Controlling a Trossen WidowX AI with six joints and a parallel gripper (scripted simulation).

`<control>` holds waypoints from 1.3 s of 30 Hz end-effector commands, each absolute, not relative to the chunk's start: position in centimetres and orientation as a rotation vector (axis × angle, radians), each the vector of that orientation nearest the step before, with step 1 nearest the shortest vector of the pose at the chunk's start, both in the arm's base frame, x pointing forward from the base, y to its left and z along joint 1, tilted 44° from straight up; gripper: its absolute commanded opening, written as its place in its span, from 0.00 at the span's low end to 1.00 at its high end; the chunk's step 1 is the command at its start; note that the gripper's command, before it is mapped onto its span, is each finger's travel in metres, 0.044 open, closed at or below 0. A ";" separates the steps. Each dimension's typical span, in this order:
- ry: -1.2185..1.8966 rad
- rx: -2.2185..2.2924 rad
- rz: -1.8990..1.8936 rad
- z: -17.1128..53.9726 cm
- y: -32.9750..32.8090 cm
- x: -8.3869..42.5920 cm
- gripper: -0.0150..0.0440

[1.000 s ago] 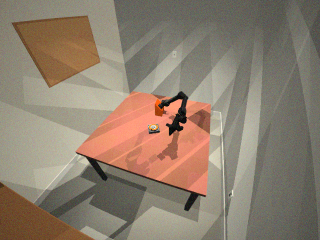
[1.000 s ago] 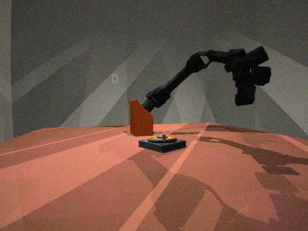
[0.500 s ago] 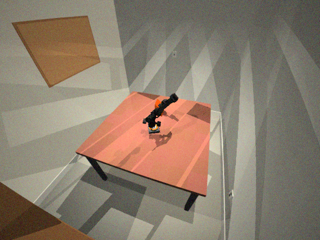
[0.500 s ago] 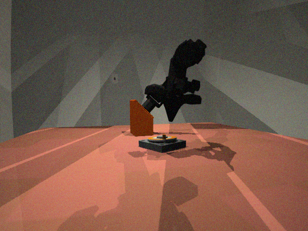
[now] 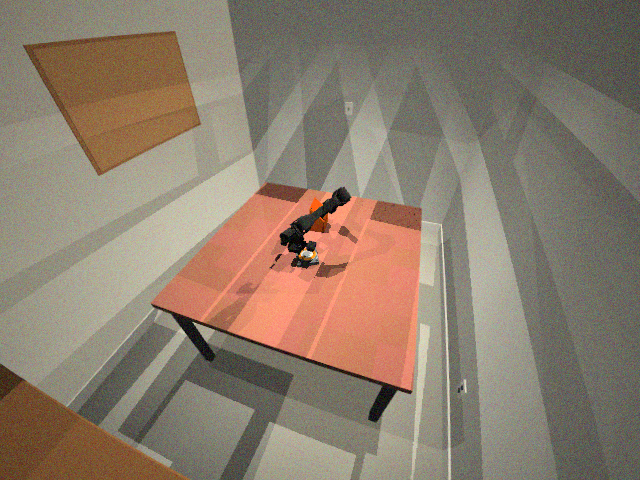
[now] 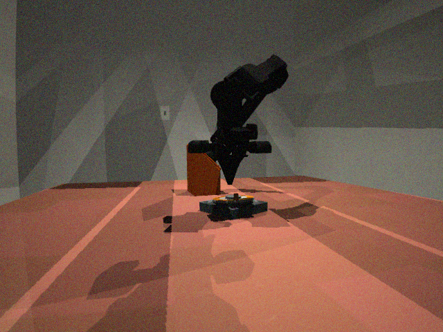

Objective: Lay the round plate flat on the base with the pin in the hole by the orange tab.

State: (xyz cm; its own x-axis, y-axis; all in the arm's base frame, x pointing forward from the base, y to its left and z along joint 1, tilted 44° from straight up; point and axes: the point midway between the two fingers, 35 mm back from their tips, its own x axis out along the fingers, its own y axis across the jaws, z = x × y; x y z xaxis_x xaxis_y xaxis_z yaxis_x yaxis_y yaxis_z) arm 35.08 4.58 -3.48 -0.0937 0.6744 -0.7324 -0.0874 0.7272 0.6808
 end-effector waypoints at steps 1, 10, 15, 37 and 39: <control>1.570 0.514 0.688 -5.4 6.2 34.1 0.25; 1.570 0.514 0.689 -5.3 6.9 34.2 0.25; 1.570 0.515 0.689 -4.7 7.6 34.5 0.25; 1.570 0.515 0.690 -3.4 8.9 34.3 0.25; 1.570 0.515 0.690 -3.3 9.0 34.3 0.25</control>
State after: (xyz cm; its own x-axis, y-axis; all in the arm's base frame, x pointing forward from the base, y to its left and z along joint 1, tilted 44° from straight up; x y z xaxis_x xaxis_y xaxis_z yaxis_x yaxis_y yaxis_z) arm 34.46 8.64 -3.68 -0.1170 0.6790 -0.7247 -0.0688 0.7224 0.6880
